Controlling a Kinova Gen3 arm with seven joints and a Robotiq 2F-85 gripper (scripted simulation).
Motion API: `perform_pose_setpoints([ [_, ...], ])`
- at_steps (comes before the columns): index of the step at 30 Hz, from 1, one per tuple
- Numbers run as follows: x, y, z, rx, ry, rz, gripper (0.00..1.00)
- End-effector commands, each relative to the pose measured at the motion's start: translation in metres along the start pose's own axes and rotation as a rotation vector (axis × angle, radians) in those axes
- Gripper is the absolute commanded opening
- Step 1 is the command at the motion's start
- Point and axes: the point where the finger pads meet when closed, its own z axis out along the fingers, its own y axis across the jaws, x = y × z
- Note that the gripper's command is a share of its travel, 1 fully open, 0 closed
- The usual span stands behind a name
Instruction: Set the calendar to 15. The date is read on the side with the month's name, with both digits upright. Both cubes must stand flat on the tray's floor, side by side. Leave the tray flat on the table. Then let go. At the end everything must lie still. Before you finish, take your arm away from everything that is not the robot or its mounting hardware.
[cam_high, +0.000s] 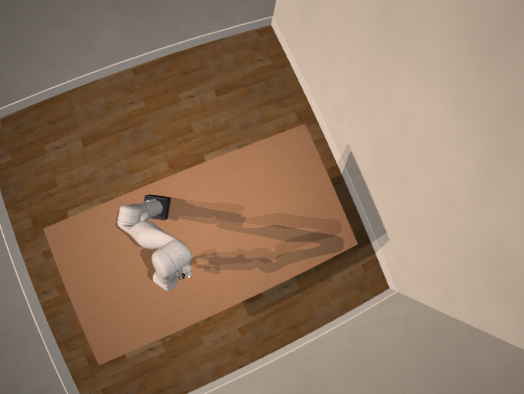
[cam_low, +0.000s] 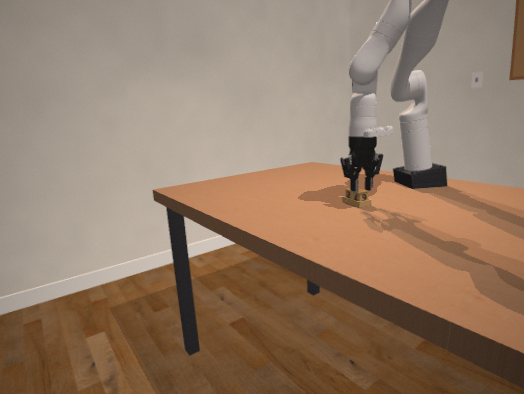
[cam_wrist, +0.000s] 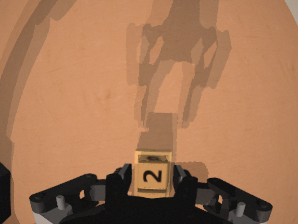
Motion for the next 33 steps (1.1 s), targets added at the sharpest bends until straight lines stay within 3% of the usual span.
perform_pose_setpoints([
  [1,-0.003,0.0,0.003,0.002,-0.004,0.005,0.48],
  [12,-0.003,0.0,0.019,0.002,-0.004,0.005,0.48],
  [33,-0.003,0.0,0.02,0.002,-0.004,0.005,0.48],
])
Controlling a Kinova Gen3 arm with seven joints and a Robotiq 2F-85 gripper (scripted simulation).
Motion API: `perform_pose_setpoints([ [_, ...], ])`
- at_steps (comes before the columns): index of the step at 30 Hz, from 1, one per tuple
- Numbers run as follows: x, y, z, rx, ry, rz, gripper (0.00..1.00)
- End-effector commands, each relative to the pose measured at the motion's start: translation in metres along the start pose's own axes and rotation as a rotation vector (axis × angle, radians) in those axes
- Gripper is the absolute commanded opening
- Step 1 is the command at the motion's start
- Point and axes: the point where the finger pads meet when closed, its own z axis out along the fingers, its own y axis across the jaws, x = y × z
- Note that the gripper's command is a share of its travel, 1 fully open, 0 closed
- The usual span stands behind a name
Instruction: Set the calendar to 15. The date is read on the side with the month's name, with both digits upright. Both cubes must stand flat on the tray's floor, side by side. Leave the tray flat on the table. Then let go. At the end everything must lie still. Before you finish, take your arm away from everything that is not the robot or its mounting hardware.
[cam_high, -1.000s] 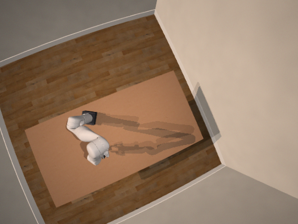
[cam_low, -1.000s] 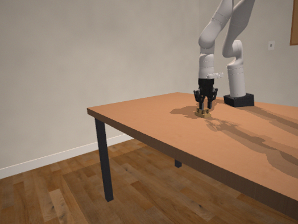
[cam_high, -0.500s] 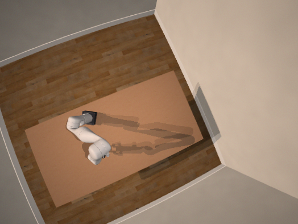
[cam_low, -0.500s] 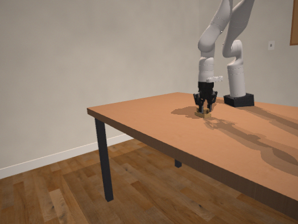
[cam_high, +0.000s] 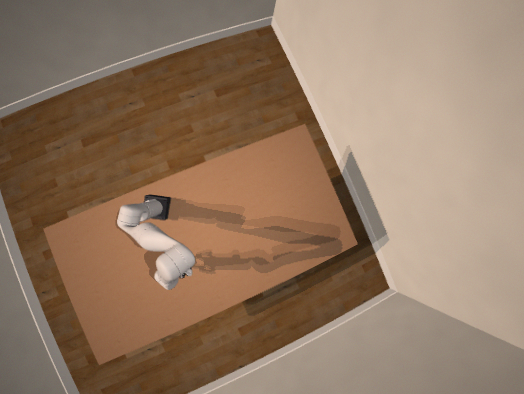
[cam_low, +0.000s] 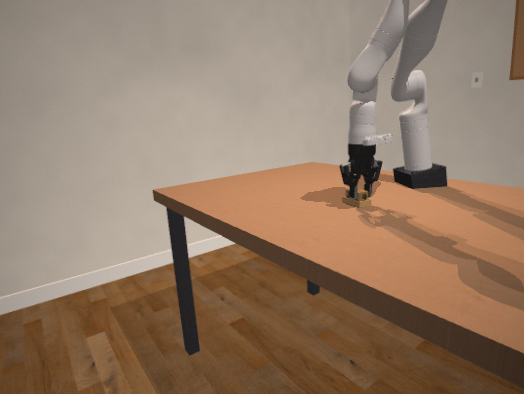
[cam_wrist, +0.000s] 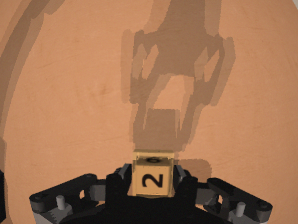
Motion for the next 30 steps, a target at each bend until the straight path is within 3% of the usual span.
perform_pose_setpoints([
  [1,0.0002,0.0003,-0.0003,-0.001,0.001,0.0,0.48],
  [20,0.0002,0.0003,-0.0003,-0.001,0.001,0.0,0.48],
  [21,0.0002,0.0003,-0.0003,-0.001,0.001,0.0,0.28],
  [30,0.0002,0.0003,-0.0003,-0.001,0.001,0.0,0.28],
])
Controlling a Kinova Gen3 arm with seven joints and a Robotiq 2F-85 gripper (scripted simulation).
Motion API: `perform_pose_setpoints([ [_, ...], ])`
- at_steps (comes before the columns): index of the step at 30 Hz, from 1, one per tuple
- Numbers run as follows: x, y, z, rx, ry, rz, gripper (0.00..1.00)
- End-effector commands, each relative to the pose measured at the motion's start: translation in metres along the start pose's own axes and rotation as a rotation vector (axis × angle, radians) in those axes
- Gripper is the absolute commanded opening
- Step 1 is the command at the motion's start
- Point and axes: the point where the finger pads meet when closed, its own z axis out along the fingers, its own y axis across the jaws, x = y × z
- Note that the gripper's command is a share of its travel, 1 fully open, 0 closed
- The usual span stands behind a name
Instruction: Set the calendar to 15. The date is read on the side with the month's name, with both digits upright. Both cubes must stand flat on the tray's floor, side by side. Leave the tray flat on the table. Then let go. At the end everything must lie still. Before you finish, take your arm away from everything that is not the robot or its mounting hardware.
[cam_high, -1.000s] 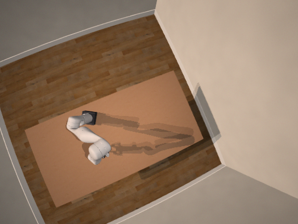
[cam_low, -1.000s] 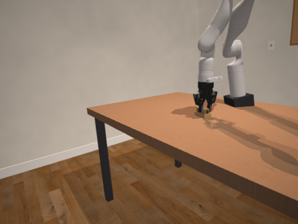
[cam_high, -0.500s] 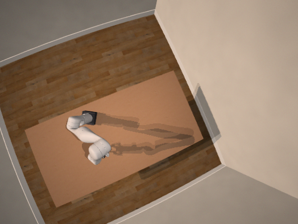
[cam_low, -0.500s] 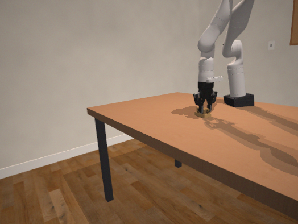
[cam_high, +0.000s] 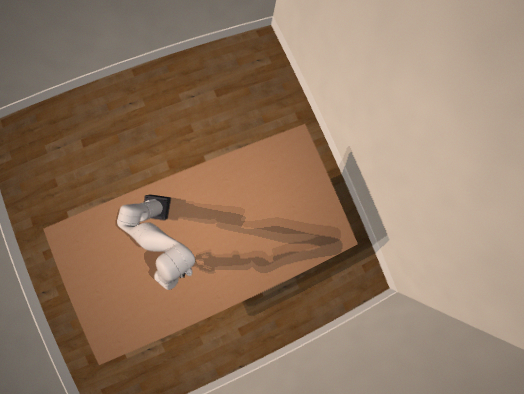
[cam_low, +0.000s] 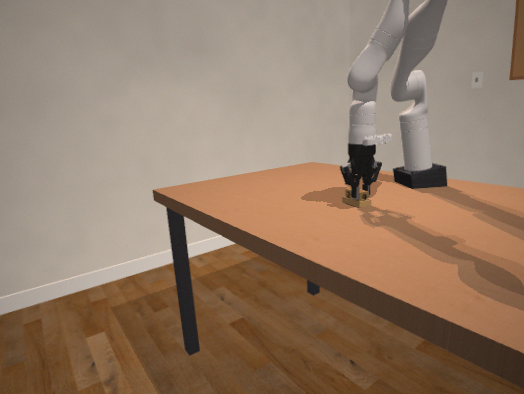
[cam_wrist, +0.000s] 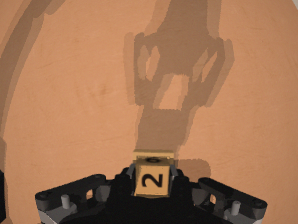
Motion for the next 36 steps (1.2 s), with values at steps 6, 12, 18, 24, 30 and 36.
perform_pose_setpoints([
  [6,0.0002,0.0003,0.0,-0.001,0.0,0.0,0.28],
  [12,0.0002,0.0003,0.0,-0.001,0.0,0.0,0.28],
  [18,0.0002,0.0003,0.0,-0.001,0.0,0.0,0.28],
  [24,0.0002,0.0003,0.0,-0.001,0.0,0.0,0.28],
  [30,0.0002,0.0003,-0.0014,-0.001,0.0,0.0,0.28],
  [36,0.0002,0.0003,-0.0089,-0.001,0.0,0.0,0.28],
])
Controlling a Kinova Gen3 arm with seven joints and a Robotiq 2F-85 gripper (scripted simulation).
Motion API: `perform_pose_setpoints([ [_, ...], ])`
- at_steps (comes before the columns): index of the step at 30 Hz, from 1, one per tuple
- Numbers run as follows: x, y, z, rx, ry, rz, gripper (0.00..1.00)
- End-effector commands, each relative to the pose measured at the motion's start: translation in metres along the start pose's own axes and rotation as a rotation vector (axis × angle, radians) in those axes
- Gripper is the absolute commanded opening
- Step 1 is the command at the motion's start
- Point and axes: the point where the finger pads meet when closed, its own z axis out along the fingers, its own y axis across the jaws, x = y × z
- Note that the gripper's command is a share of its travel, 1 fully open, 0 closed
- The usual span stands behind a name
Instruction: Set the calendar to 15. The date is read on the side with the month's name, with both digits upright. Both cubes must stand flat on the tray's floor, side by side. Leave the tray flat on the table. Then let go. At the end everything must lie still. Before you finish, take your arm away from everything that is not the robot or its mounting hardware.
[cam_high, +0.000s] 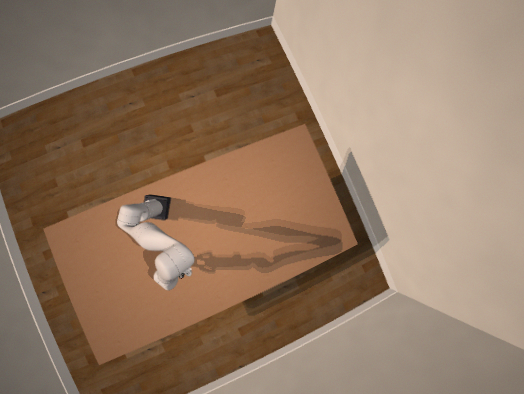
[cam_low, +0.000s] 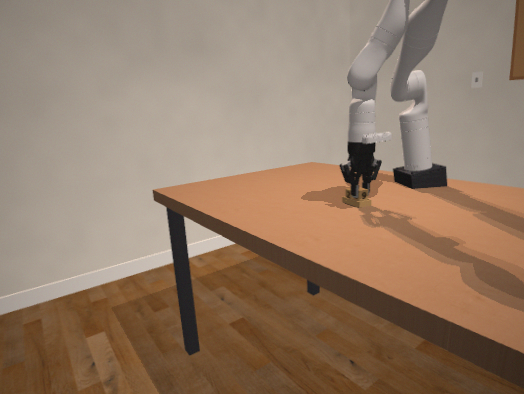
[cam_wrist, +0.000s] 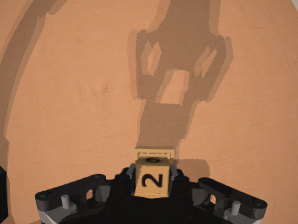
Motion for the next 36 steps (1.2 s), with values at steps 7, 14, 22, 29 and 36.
perform_pose_setpoints([
  [7,0.003,0.001,-0.016,-0.004,0.005,-0.003,0.28],
  [14,0.003,0.001,-0.042,-0.004,0.005,-0.003,0.28],
  [22,0.002,0.001,-0.066,-0.004,0.005,-0.003,0.28],
  [29,0.002,0.001,-0.087,-0.004,0.005,-0.003,0.28],
  [36,0.002,0.001,-0.094,-0.004,0.005,-0.003,0.28],
])
